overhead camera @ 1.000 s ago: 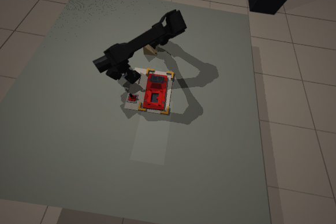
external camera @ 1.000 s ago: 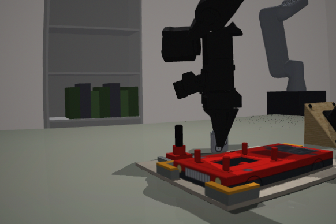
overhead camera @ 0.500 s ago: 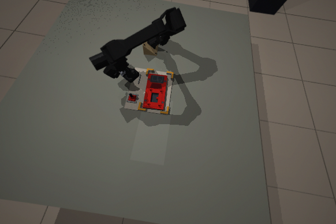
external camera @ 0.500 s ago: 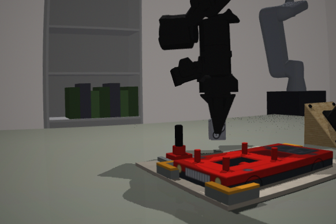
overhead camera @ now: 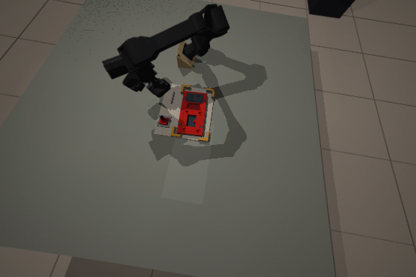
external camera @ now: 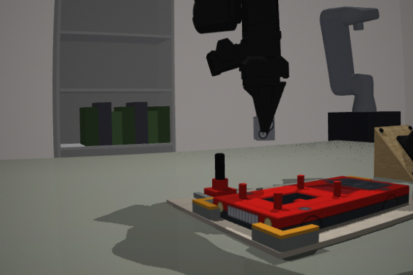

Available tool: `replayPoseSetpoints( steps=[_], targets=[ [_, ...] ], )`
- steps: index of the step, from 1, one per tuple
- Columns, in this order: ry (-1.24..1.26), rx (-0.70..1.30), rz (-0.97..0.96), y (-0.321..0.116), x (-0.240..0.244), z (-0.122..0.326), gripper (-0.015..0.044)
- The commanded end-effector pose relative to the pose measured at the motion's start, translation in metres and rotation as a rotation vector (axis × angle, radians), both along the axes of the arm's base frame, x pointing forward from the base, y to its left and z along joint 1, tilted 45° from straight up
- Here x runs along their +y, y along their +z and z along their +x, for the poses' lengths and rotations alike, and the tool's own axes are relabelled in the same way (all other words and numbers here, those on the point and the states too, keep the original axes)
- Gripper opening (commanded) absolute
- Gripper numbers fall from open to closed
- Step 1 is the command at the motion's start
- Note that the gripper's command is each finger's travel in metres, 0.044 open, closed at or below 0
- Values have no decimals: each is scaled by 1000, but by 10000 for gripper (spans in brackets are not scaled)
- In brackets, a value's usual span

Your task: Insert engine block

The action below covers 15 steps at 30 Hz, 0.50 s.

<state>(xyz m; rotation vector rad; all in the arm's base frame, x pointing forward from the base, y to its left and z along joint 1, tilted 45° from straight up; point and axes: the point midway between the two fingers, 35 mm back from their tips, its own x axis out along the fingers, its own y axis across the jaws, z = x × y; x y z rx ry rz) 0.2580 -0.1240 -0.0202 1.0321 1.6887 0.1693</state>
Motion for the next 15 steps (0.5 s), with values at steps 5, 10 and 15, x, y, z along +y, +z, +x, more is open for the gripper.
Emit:
replayPoseSetpoints(
  steps=[5,10,15],
  targets=[
    [3,-6,-7,21,-20,0,0],
    [3,-5,-6,34,-30,-1,0],
    [4,-5,-5,43,-37,-3,0]
  ],
)
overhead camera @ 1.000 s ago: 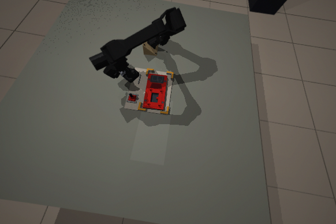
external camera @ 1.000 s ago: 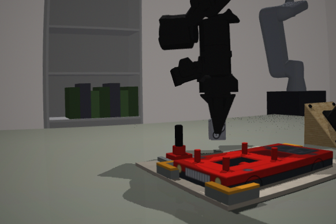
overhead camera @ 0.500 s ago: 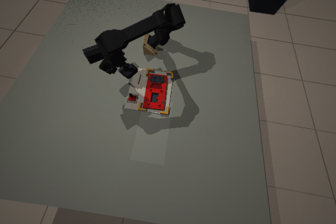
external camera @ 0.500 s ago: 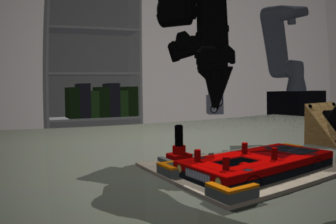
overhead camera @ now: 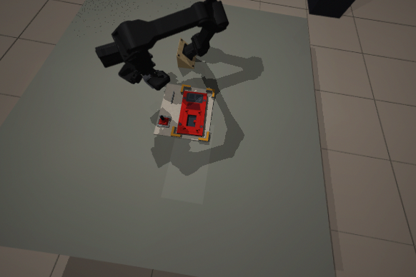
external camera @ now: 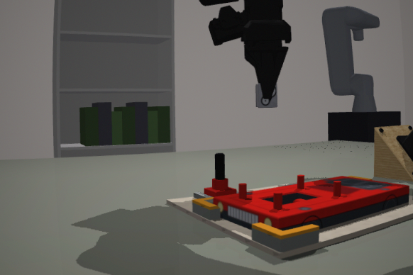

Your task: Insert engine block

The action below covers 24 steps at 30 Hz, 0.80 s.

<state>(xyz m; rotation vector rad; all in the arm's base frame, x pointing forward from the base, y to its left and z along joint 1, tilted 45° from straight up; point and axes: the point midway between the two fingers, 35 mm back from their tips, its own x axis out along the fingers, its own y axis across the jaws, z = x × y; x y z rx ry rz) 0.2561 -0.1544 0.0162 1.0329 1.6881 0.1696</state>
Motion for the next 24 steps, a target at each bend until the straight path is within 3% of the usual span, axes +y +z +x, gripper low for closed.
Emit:
replayPoseSetpoints(
  steps=[1,24],
  targets=[
    [4,-5,-6,7,-7,-1,0],
    [-496,480,-22,0,0,0,0]
  ],
)
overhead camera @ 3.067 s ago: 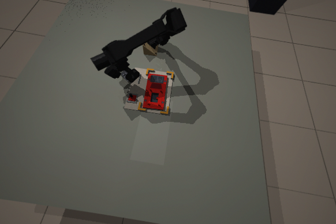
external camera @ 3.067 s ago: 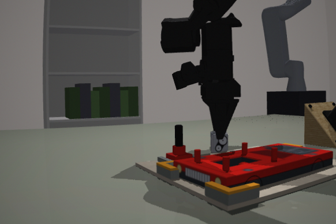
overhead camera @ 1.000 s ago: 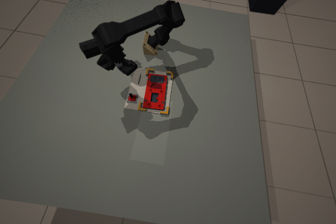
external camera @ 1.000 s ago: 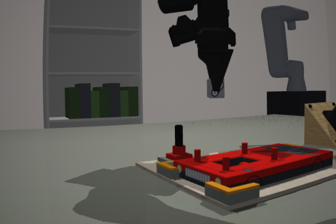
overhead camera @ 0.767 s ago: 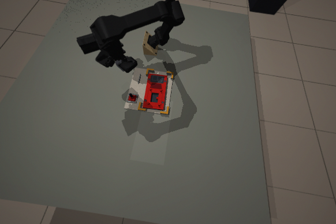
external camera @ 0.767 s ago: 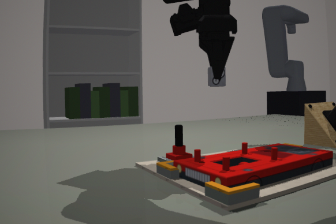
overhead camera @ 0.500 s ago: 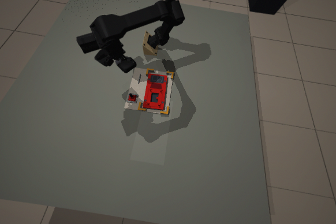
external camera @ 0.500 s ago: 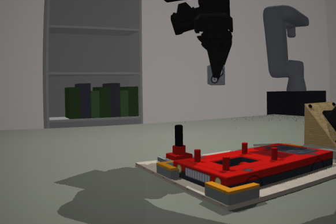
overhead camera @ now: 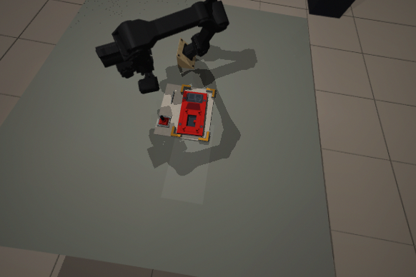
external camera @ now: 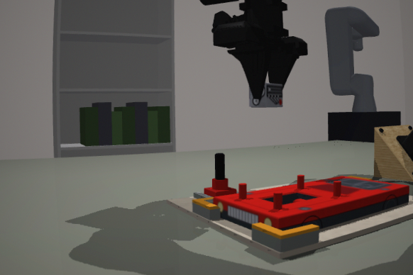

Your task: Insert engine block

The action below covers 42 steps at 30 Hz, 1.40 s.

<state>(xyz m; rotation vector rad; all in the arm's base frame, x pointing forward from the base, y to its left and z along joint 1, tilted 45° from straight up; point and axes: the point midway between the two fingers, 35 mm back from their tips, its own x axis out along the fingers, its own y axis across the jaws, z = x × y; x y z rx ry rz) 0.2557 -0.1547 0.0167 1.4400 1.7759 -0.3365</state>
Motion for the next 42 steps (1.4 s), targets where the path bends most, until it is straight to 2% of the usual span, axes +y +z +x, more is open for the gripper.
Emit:
replayPoseSetpoints(
  steps=[1,42],
  targets=[
    [-113,108,-4,-1,1,0,0],
    [-1135,1095,-38,-5,5,0,0]
  ],
)
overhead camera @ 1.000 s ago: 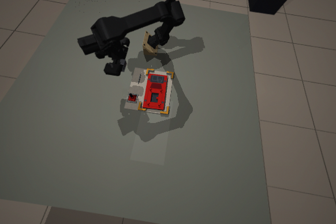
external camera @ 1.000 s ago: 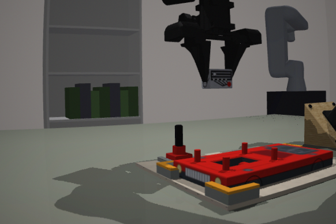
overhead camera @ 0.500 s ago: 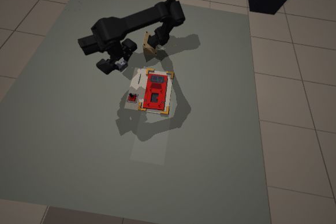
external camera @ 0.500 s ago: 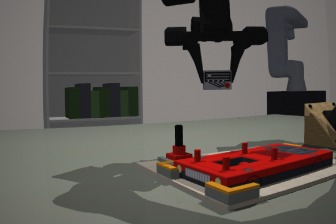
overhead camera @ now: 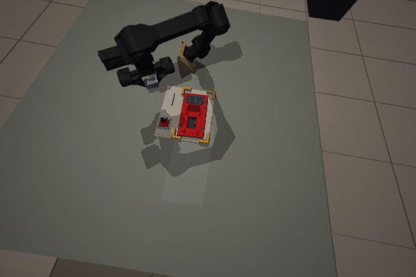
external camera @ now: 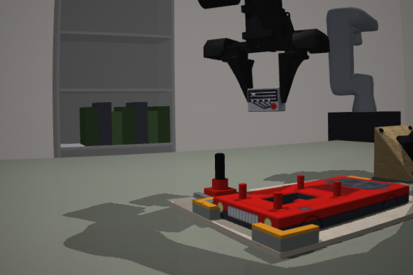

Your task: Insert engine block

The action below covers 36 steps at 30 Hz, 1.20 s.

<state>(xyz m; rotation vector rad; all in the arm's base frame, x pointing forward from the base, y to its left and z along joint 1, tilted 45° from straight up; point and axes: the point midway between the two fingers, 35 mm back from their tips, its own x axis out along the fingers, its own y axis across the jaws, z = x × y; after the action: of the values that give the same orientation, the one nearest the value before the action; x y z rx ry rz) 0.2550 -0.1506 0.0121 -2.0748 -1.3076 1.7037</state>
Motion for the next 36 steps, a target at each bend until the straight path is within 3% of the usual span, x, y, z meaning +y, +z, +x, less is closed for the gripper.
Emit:
replayPoseSetpoints(
  steps=[1,25,36],
  targets=[
    [-116,105,-2,0,1,1,0],
    [-714,682,-24,-3,3,1,0],
    [-801,767,-27,-14,14,-1,0]
  ],
)
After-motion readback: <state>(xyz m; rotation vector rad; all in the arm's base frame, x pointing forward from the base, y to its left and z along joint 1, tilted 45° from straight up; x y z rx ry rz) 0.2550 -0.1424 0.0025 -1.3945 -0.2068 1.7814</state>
